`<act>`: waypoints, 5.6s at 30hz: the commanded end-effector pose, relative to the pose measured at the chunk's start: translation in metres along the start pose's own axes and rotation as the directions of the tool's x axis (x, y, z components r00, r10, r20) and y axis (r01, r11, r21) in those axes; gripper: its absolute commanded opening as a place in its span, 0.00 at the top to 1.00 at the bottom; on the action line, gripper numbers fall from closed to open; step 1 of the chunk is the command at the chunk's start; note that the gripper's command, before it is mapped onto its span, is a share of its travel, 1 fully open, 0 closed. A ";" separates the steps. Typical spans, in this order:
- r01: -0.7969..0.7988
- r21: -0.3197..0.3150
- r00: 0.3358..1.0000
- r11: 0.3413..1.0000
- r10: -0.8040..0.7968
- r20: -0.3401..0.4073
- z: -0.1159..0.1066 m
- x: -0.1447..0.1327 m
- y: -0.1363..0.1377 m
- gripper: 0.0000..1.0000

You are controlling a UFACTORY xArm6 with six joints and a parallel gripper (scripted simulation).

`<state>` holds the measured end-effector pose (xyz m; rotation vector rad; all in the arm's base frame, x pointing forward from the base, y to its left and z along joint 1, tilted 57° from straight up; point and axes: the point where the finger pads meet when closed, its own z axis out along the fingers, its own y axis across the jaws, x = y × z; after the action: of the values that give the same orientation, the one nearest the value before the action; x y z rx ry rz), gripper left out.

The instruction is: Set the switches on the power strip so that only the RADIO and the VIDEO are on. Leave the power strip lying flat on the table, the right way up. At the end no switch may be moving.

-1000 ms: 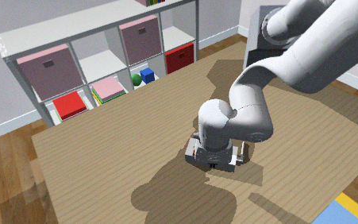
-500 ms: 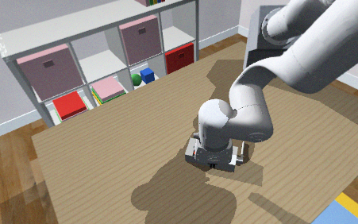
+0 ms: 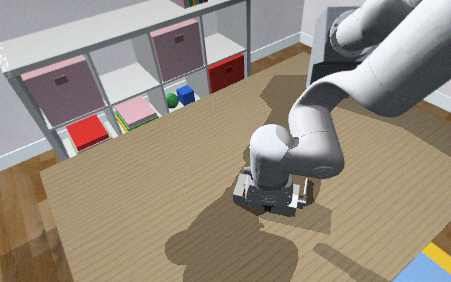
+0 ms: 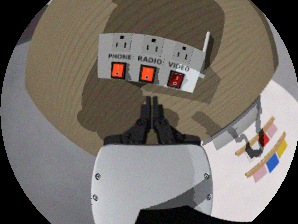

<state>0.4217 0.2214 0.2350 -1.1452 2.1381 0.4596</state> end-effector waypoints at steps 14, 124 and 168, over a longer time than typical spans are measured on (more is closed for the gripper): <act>0.001 0.003 1.000 1.000 -0.001 0.002 -0.048 0.011 0.000 1.00; -0.029 -0.008 0.934 1.000 0.024 -0.356 -0.017 0.044 -0.001 0.00; -0.029 -0.008 0.934 1.000 0.024 -0.356 -0.017 0.044 -0.001 0.00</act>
<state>0.3980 0.1846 0.2162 -1.2893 2.4671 0.2939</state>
